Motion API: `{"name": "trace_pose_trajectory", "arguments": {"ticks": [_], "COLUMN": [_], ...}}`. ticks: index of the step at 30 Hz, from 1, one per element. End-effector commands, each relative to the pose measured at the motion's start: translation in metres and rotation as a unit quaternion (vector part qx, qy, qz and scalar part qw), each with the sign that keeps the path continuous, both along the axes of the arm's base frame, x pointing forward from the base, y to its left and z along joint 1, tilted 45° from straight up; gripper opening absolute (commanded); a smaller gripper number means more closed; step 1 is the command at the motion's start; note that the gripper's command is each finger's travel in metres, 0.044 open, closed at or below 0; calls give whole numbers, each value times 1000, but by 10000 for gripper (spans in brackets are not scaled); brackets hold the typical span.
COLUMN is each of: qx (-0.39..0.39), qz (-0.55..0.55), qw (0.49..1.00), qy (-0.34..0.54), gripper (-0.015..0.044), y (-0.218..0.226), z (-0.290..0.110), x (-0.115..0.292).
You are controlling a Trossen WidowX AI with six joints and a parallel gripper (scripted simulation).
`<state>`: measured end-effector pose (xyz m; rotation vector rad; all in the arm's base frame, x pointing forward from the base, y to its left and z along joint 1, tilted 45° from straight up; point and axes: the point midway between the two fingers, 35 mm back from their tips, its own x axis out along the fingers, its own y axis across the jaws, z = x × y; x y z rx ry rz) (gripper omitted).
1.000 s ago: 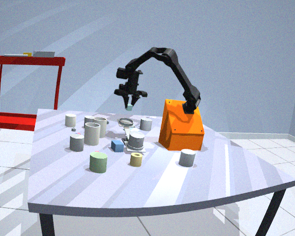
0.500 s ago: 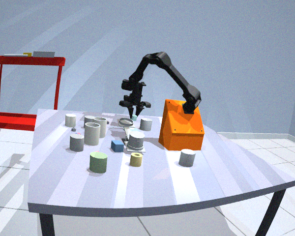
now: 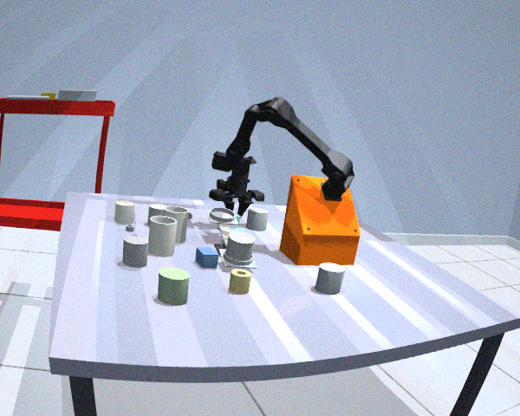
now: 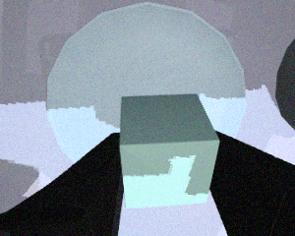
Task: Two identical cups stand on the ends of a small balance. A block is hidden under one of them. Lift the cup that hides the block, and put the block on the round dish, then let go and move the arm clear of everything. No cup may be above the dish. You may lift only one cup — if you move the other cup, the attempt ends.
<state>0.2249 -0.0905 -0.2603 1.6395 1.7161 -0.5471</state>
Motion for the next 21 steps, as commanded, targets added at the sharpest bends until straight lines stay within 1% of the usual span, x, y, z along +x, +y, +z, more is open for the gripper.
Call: {"name": "trace_pose_trajectory", "arguments": {"ticks": [1, 15, 21], "qx": [0, 1, -1], "qz": [-4, -4, -2], "qw": [1000, 1000, 1000], "qy": [-1, -2, -2], "gripper": [0, 0, 157], "y": [2, 16, 12], "z": [-3, -16, -13], "x": [2, 3, 2]}}
